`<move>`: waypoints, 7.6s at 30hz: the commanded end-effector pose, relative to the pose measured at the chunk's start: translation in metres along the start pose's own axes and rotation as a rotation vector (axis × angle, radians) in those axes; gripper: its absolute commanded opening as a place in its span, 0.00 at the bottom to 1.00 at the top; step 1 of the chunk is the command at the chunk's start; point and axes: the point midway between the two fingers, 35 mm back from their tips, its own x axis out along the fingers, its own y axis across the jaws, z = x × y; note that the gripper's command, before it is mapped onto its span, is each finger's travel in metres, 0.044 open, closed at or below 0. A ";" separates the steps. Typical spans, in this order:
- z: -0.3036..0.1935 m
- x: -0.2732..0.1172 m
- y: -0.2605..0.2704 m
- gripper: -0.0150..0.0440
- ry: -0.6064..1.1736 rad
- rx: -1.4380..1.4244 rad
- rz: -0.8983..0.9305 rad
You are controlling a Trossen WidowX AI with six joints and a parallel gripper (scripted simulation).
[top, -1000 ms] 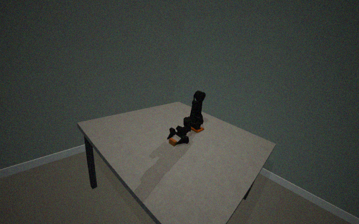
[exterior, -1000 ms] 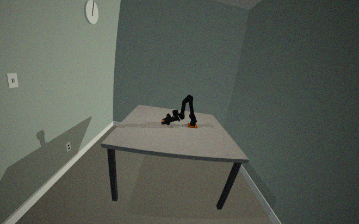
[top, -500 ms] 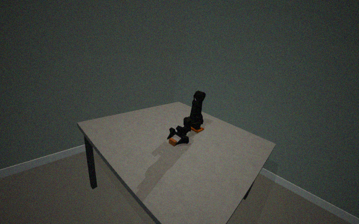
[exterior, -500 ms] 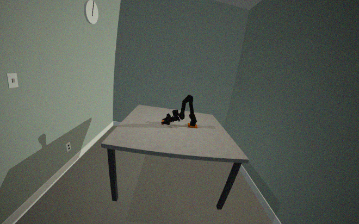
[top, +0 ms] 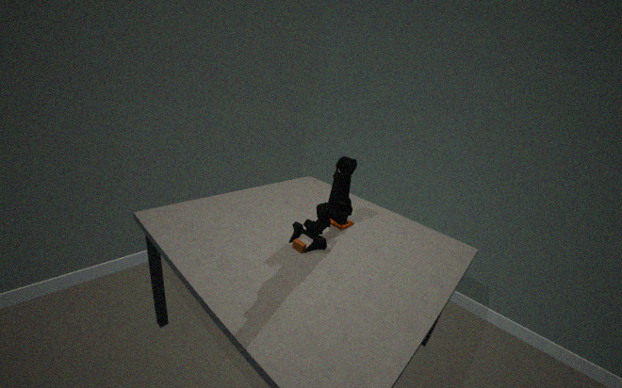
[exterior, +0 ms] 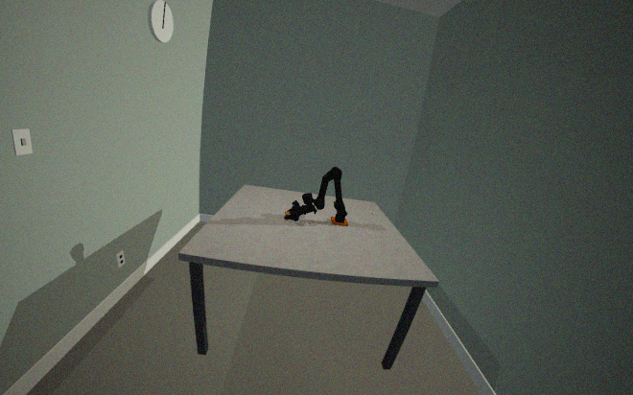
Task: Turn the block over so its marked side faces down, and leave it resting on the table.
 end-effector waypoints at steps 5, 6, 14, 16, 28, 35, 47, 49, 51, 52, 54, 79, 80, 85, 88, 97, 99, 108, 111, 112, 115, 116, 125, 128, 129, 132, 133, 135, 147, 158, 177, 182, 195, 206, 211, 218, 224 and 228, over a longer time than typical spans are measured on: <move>0.028 0.005 0.004 1.00 0.221 -0.004 0.009; 0.032 0.002 0.004 1.00 0.257 -0.004 0.009; 0.062 -0.051 -0.001 1.00 0.518 0.008 0.007; 0.063 -0.054 -0.001 1.00 0.530 0.009 0.006; 0.063 -0.054 -0.001 1.00 0.530 0.009 0.006; 0.079 -0.042 0.000 1.00 0.699 -0.001 0.004; 0.103 -0.033 0.000 1.00 1.073 0.002 0.008; 0.105 -0.033 0.000 1.00 1.114 0.005 0.008; 0.106 -0.033 0.000 1.00 1.119 0.005 0.008; 0.106 -0.033 0.000 1.00 1.119 0.005 0.008; 0.104 -0.032 0.000 1.00 1.119 0.005 0.008; 0.044 -0.003 0.001 1.00 1.119 0.005 0.009; 0.042 -0.002 0.001 1.00 1.119 0.005 0.009; 0.035 0.001 0.001 1.00 1.119 0.005 0.009; 0.031 0.003 0.001 1.00 1.119 0.005 0.009; 0.031 0.003 0.001 0.71 1.119 0.005 0.009; 0.031 0.003 0.001 0.69 1.119 0.005 0.009; 0.031 0.003 0.001 0.59 1.119 0.005 0.009; 0.031 0.003 0.001 0.55 1.119 0.005 0.009; 0.031 0.003 0.001 0.54 1.119 0.005 0.009; 0.031 0.003 0.001 0.51 1.119 0.005 0.009; 0.031 0.003 0.001 0.50 1.119 0.005 0.009; 0.058 -0.010 0.001 0.25 1.119 0.005 0.008; 0.058 -0.010 0.001 0.25 1.117 0.005 0.008; 0.058 -0.010 0.001 0.25 1.110 0.005 0.008; 0.056 -0.008 0.001 0.25 1.069 0.003 0.008; 0.056 -0.007 0.001 0.25 1.055 0.002 0.008; 0.055 -0.006 0.001 0.25 1.026 0.001 0.008; 0.050 -0.002 0.002 0.25 0.860 0.002 0.011; 0.046 -0.003 0.002 0.25 0.706 0.002 0.009; 0.040 -0.005 0.001 0.25 0.511 0.006 0.007; 0.032 0.007 0.002 0.25 0.437 0.002 0.008; 0.016 0.024 0.004 0.25 0.245 -0.002 0.008; 0.007 0.020 0.003 0.25 0.085 0.001 0.006; 0.005 0.013 0.002 0.25 0.012 0.005 0.005; 0.005 0.005 0.001 0.25 -0.052 0.009 0.004; 0.008 0.003 0.001 0.25 -0.068 0.009 0.004; 0.008 0.003 0.001 0.25 -0.068 0.009 0.004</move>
